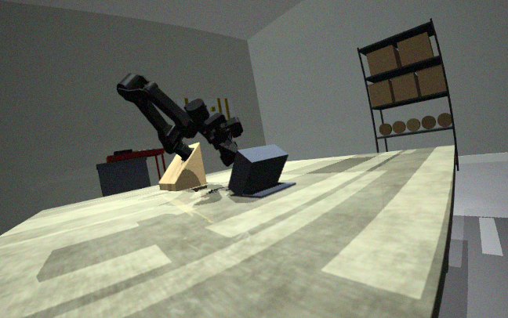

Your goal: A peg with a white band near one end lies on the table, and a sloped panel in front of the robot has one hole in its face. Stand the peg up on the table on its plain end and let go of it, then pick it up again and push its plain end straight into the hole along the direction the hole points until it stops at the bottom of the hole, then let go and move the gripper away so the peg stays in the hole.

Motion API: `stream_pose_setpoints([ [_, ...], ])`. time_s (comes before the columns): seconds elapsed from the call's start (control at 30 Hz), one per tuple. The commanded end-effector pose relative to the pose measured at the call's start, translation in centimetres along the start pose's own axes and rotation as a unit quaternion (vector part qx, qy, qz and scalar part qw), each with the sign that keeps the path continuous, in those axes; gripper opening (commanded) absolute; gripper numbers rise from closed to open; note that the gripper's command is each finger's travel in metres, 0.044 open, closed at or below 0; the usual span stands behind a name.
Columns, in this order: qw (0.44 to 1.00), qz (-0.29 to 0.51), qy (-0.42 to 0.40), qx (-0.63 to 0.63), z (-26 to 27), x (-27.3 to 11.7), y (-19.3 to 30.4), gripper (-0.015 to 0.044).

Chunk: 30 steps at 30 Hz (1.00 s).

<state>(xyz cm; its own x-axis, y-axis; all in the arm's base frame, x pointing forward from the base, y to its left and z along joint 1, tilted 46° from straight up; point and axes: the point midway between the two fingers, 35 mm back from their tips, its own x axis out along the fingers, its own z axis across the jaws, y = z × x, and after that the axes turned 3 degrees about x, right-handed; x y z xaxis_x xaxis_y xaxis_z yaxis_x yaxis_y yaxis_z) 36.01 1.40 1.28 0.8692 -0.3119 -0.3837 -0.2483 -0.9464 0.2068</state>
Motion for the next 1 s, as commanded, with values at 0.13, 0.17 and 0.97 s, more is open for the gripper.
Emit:
stream_pose_setpoints([
  [0.13,1.0,0.002,-0.004,-0.001,0.5,0.0,0.0,0.0],
  [0.17,1.0,0.002,-0.004,-0.001,0.5,0.1,0.0,0.0],
  [0.97,1.0,0.002,-0.003,-0.001,0.5,1.4,-0.2,0.0],
])
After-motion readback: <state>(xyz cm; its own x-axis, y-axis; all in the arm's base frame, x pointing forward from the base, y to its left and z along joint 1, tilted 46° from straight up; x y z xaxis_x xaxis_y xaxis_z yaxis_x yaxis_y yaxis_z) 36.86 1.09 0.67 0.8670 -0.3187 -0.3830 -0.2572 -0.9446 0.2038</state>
